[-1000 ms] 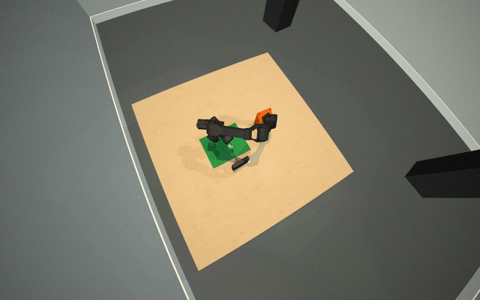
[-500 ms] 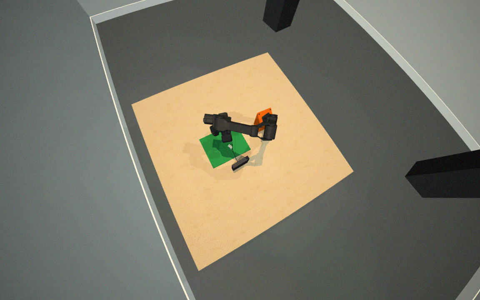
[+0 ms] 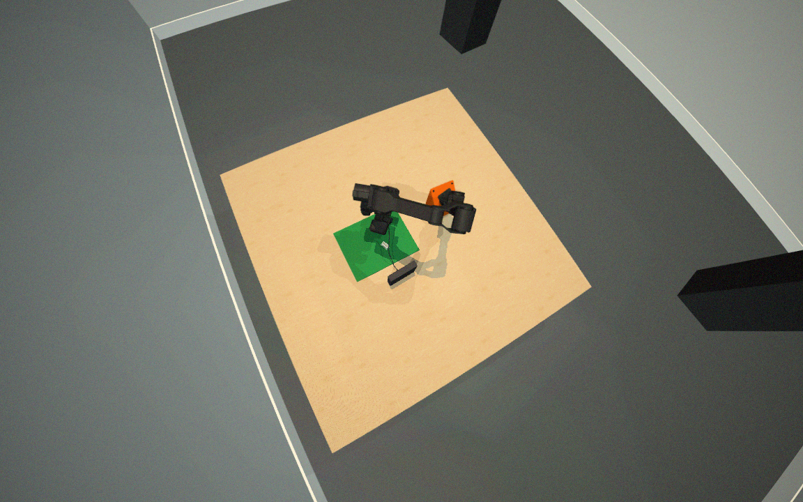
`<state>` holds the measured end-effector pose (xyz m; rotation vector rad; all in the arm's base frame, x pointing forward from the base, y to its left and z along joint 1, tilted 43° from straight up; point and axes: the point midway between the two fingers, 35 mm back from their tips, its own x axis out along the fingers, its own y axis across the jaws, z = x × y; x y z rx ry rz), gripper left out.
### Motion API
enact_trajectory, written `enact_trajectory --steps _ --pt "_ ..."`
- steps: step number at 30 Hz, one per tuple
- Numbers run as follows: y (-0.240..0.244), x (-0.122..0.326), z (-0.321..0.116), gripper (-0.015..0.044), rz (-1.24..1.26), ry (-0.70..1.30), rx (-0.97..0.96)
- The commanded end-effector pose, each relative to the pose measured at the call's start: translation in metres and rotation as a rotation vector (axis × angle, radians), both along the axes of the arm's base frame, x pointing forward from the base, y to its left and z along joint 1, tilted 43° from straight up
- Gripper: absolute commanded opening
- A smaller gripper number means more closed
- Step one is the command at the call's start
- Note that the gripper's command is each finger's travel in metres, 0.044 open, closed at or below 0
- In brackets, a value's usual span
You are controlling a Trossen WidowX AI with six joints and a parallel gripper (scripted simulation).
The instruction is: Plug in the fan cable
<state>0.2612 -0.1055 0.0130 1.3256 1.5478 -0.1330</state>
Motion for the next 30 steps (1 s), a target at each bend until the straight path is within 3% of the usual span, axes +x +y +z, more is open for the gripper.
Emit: enact_trajectory --steps 1,30 --pt "0.001 -0.002 0.002 0.0000 -0.040 0.013 0.004" --pt "0.019 -0.009 -0.031 0.0000 0.012 0.098 -0.305"
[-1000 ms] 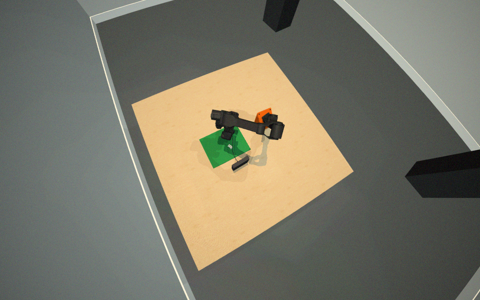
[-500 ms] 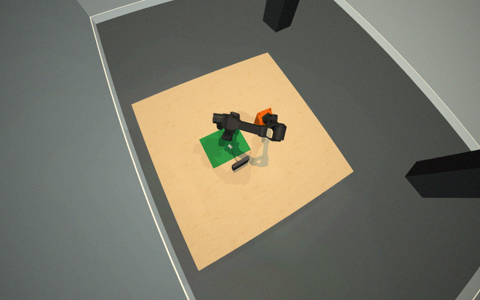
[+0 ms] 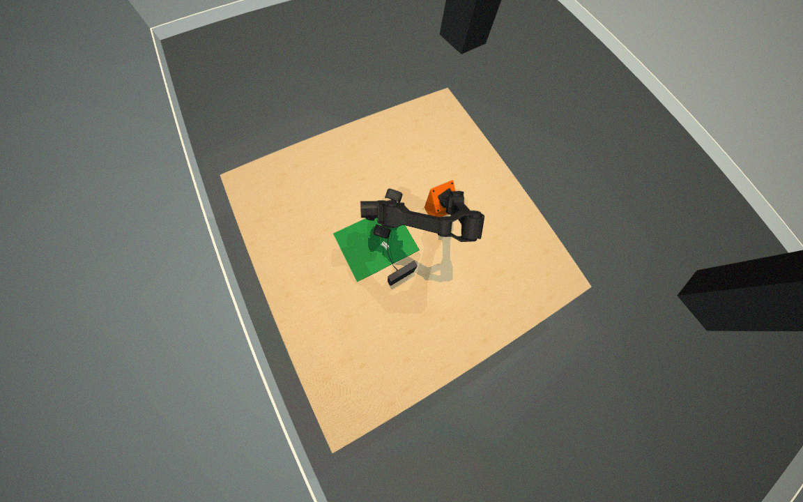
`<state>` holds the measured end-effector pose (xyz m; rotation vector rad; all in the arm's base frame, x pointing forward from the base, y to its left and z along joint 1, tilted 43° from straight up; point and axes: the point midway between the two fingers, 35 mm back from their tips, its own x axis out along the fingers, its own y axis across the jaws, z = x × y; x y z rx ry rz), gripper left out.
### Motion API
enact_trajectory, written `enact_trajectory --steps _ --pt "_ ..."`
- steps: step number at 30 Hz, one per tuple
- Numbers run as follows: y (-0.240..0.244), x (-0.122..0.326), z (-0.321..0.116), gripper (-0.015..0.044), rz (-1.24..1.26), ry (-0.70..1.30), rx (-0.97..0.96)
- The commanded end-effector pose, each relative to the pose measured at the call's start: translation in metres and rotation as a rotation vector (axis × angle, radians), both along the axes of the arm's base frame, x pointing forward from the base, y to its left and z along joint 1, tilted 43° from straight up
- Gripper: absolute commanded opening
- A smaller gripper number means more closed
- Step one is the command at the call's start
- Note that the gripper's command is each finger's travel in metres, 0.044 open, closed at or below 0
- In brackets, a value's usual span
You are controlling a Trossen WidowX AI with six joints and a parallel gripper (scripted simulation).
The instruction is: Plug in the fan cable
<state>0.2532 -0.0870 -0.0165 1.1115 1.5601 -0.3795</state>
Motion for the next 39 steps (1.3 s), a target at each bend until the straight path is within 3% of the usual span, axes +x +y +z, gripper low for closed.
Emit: enact_trajectory --steps 1,39 --pt "0.001 -0.001 -0.003 0.0000 -0.004 0.004 -0.056" --pt "0.011 0.000 -0.022 0.0000 -0.100 -0.089 -0.532"
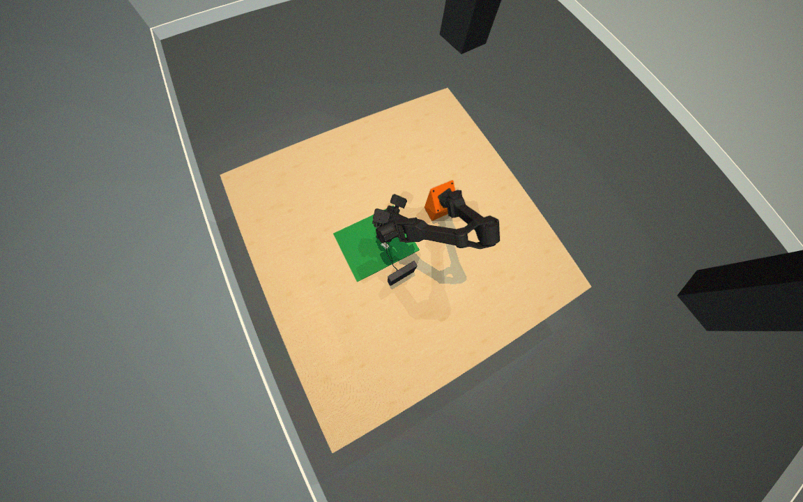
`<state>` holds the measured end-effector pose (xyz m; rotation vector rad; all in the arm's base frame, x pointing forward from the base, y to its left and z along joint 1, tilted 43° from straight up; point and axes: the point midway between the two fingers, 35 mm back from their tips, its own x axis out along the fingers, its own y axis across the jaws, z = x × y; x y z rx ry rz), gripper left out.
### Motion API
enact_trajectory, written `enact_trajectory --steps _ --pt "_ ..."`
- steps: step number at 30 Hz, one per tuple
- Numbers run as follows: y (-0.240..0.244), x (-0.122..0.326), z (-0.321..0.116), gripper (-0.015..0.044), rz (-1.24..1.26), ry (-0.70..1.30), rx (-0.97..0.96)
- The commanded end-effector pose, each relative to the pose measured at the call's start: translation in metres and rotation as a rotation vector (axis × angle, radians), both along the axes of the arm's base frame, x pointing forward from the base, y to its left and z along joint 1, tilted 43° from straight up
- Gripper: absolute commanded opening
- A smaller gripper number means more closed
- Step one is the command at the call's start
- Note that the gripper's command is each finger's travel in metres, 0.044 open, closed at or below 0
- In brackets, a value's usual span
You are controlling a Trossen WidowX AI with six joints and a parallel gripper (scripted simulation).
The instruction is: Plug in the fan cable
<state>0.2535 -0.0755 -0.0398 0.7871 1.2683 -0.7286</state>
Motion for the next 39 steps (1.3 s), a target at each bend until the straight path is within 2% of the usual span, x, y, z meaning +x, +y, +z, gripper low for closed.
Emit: enact_trajectory --steps 1,39 --pt "0.000 0.000 0.002 0.0000 -0.023 -0.030 -0.047" --pt "0.010 0.000 0.025 0.0000 -0.232 -0.407 -0.352"
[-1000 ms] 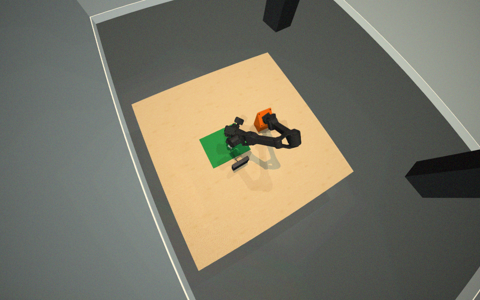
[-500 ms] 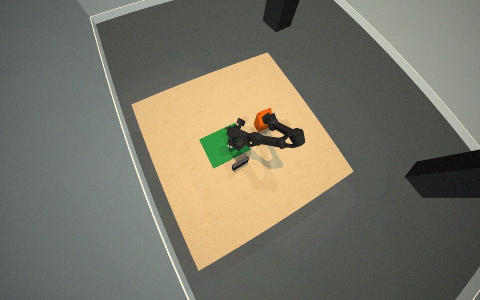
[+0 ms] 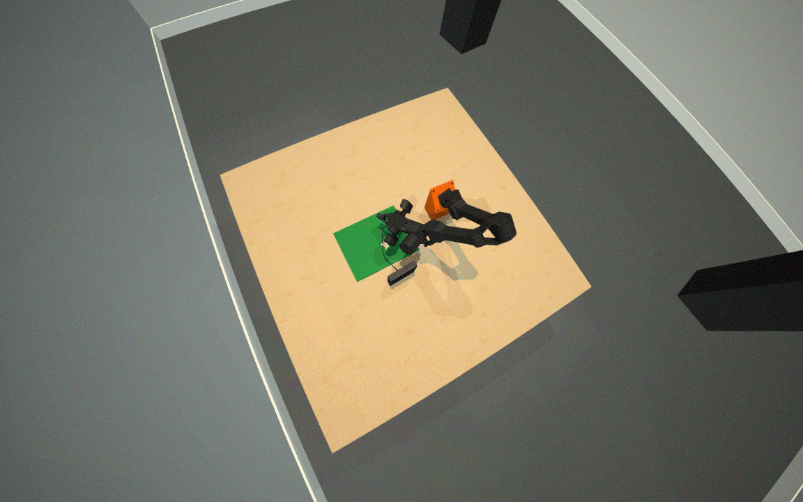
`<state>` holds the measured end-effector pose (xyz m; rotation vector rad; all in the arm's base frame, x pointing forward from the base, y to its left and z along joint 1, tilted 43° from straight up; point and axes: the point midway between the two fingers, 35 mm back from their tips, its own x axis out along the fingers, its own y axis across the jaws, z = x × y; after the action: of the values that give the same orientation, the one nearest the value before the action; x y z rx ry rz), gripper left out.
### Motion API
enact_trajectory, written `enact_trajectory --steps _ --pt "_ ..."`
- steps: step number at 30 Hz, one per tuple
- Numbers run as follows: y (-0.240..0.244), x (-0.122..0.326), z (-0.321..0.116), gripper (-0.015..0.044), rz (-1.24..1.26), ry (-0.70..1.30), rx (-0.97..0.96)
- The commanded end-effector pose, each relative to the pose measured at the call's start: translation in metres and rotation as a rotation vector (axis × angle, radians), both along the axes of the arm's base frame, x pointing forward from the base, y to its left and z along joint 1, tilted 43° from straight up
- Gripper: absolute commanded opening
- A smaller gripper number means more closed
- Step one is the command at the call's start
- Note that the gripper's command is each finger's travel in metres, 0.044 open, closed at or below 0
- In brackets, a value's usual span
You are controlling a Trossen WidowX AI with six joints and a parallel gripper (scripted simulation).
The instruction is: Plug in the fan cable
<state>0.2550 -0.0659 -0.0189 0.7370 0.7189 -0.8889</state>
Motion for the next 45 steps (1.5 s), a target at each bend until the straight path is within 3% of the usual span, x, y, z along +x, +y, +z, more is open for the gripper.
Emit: enact_trajectory --steps 1,21,45 --pt "0.000 -0.002 0.005 0.0000 -0.028 -0.056 -0.020" --pt "0.006 -0.012 0.027 0.0000 -0.138 -0.322 -0.077" --pt "0.000 -0.013 0.029 0.0000 -0.125 -0.287 -0.074"
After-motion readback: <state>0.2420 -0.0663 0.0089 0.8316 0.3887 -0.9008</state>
